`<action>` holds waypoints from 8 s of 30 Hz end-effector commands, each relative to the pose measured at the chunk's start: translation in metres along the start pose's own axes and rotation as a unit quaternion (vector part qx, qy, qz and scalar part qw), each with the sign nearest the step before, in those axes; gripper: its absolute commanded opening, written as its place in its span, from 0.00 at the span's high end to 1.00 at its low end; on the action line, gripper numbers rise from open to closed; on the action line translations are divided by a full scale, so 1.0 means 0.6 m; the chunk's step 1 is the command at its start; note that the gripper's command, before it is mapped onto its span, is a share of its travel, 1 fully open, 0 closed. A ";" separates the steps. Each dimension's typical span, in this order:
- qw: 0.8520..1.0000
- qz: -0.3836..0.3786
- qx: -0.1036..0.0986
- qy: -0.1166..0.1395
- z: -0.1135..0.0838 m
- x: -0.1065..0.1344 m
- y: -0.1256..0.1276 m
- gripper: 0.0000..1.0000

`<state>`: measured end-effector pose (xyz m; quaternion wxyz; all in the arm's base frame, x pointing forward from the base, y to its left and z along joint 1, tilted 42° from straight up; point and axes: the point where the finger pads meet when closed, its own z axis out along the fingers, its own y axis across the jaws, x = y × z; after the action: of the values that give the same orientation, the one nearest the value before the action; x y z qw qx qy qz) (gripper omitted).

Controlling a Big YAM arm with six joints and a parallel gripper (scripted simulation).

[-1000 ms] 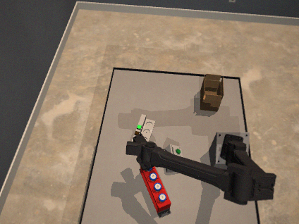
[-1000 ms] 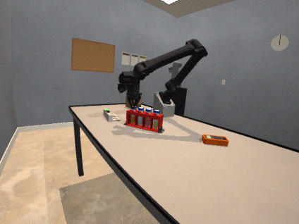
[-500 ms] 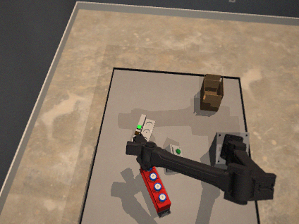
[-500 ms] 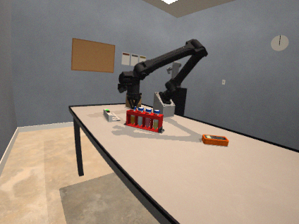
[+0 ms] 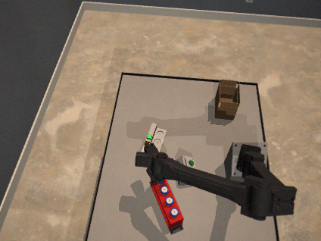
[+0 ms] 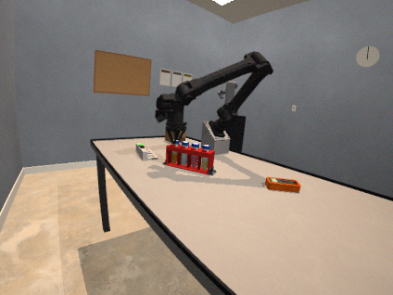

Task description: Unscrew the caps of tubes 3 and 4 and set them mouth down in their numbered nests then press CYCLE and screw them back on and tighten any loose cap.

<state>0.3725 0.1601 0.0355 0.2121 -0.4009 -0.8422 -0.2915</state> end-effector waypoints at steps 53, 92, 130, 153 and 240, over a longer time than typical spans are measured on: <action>0.763 -0.646 -0.001 -0.001 -0.082 0.251 0.030 0.51; 0.691 -0.723 -0.004 -0.012 -0.026 0.249 0.046 0.51; 0.689 -0.725 0.003 0.003 0.000 0.257 0.032 0.51; 0.687 -0.726 0.001 0.001 0.006 0.259 0.030 0.51; 0.846 -0.533 0.000 -0.001 0.001 0.255 0.027 1.00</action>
<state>0.2961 0.2543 0.1323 0.0001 0.1710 -0.9169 -0.3605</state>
